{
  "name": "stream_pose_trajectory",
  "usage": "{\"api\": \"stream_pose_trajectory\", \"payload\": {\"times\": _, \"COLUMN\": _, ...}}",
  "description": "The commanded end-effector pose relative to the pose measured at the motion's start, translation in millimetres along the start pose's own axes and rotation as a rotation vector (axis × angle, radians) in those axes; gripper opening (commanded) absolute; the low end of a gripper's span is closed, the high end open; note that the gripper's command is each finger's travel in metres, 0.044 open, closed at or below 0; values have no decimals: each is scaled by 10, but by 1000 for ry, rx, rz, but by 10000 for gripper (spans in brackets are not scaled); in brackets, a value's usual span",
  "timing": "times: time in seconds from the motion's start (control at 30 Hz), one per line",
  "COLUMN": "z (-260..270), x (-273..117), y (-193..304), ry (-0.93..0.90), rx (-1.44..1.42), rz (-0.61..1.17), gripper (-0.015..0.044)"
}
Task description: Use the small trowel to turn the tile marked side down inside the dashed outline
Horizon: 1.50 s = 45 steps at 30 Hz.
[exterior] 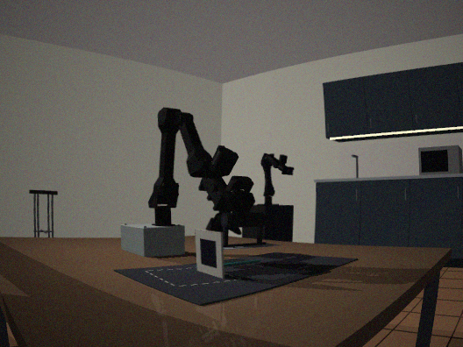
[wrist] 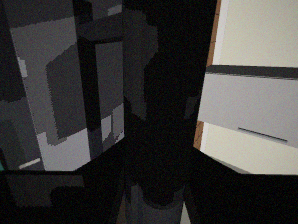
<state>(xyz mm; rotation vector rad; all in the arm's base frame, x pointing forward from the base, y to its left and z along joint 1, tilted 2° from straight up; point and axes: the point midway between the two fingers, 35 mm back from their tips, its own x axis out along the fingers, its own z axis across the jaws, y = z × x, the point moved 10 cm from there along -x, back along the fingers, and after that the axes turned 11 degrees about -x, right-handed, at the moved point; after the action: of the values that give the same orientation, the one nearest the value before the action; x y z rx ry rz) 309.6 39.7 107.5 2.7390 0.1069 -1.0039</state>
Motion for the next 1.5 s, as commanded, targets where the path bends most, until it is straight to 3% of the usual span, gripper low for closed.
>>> {"api": "stream_pose_trajectory", "payload": {"times": 0.0, "z": 16, "x": 4, "y": 53, "ry": 8, "rx": -1, "rz": -3, "gripper": 0}}
{"api": "stream_pose_trajectory", "payload": {"times": 0.5, "z": -322, "x": -195, "y": -485, "ry": 9, "rx": 3, "rz": -7, "gripper": 0}}
{"api": "stream_pose_trajectory", "payload": {"times": 1.47, "z": -327, "x": -199, "y": -494, "ry": 9, "rx": 3, "rz": -7, "gripper": 0}}
